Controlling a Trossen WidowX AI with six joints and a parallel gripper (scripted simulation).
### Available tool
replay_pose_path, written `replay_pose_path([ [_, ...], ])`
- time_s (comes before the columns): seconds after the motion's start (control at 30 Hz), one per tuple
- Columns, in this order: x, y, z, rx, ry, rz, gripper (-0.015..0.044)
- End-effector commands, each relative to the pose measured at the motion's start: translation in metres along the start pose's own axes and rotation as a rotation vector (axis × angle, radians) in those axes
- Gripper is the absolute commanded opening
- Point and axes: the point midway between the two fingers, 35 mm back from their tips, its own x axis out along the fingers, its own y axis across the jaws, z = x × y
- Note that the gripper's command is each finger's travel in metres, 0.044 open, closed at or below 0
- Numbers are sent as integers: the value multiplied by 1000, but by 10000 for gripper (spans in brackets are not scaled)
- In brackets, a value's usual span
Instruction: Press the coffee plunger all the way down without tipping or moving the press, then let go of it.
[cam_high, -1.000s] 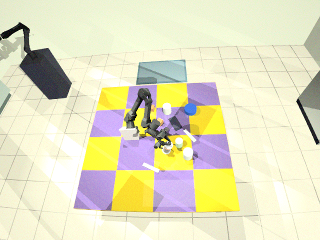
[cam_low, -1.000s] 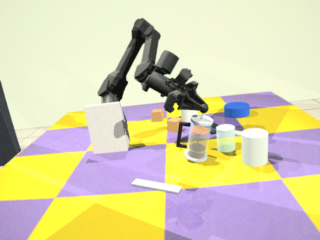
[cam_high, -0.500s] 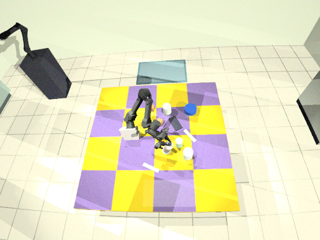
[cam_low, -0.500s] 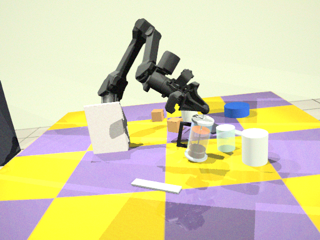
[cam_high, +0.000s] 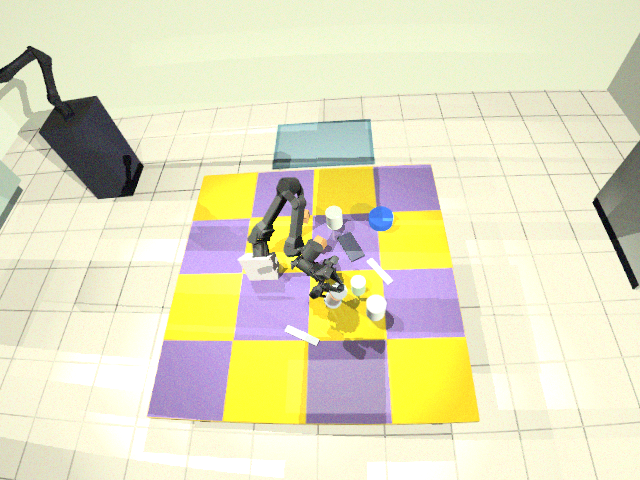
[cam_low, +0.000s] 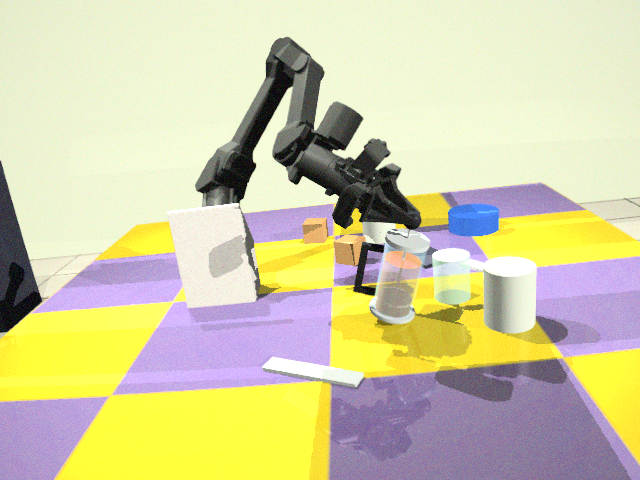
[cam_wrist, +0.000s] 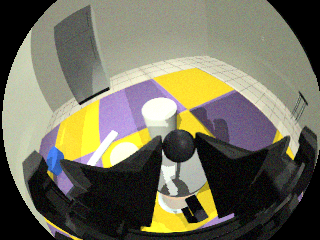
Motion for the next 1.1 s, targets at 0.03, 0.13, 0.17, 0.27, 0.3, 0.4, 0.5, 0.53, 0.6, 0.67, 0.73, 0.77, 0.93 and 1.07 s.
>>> replay_pose_path([
  [0.03,3,0,-6,10,22,3,117],
  [0.13,4,0,-6,10,22,3,117],
  [0.17,4,0,-5,10,22,3,117],
  [0.27,4,0,-5,10,22,3,117],
  [0.3,5,0,-5,10,22,3,117],
  [0.4,5,0,-5,10,22,3,117],
  [0.5,6,0,-4,10,22,3,117],
  [0.53,6,0,-4,10,22,3,117],
  [0.6,7,0,-4,10,22,3,117],
  [0.67,4,0,1,0,3,2,117],
  [0.73,4,0,1,0,3,2,117],
  [0.77,4,0,1,0,3,2,117],
  [0.93,4,0,1,0,3,2,143],
  [1.07,4,0,1,0,3,2,248],
])
